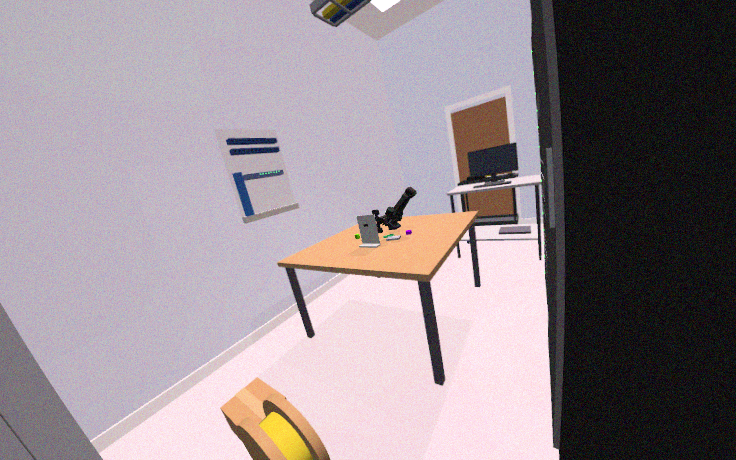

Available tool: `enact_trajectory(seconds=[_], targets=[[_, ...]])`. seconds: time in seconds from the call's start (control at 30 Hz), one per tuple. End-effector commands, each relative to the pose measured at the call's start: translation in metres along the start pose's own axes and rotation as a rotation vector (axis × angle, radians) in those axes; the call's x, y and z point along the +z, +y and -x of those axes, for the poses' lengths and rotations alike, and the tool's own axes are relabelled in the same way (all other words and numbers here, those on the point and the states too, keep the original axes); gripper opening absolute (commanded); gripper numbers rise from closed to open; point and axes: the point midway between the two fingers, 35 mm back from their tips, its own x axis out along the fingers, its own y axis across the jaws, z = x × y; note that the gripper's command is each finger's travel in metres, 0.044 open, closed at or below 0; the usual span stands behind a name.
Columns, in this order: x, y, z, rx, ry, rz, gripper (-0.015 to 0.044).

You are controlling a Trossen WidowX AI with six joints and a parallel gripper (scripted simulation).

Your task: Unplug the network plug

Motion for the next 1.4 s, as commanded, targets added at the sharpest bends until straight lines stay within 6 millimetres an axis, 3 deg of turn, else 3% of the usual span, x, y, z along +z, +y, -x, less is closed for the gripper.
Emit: enact_trajectory(seconds=[0.0,1.37], targets=[[-0.001,0.000,0.005,0.000,0.002,0.002,0.0000],[-0.010,0.000,0.028,0.001,0.003,0.002,0.0000]])
